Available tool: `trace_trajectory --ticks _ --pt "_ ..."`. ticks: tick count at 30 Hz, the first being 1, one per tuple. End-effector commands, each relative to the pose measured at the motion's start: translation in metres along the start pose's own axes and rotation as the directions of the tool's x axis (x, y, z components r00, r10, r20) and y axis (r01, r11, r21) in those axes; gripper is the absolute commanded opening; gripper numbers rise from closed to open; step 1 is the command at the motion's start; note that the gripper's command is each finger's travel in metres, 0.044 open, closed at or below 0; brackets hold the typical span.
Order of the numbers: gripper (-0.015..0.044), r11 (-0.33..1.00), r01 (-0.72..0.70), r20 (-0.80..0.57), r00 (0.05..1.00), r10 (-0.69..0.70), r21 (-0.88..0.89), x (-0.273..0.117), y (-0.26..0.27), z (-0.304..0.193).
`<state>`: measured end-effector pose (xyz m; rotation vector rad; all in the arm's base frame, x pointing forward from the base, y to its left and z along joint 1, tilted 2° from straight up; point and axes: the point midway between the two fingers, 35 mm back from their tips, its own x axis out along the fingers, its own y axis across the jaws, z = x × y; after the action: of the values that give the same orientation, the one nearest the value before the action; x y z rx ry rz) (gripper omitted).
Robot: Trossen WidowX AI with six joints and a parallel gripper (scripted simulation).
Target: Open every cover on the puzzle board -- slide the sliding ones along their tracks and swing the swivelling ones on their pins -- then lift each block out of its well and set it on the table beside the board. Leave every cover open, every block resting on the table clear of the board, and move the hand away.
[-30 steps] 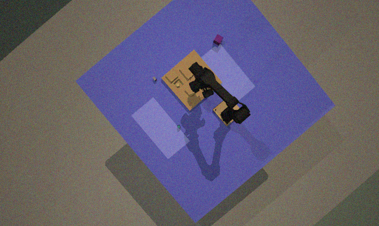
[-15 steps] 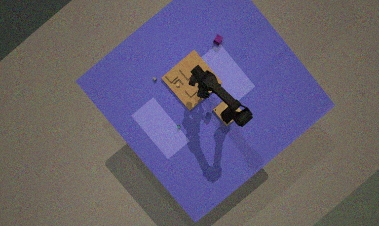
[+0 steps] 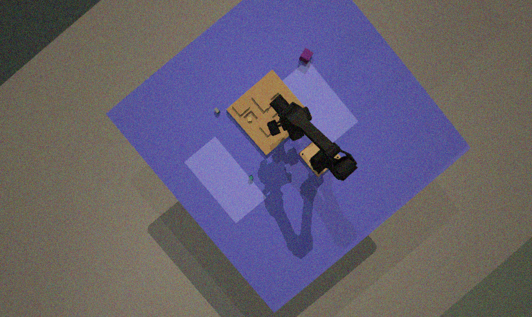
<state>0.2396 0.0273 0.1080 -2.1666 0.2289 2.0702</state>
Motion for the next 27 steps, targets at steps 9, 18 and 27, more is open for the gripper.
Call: trace_trajectory --ticks 9,18,27 --pt "0.0 0.999 0.0 0.0 1.0 0.0 -0.054 0.016 0.0 0.0" --pt "0.0 0.999 0.0 0.0 1.0 0.0 -0.054 0.051 0.002 0.002" --pt "0.0 0.999 0.0 0.0 1.0 0.0 -0.054 0.056 0.002 0.002"
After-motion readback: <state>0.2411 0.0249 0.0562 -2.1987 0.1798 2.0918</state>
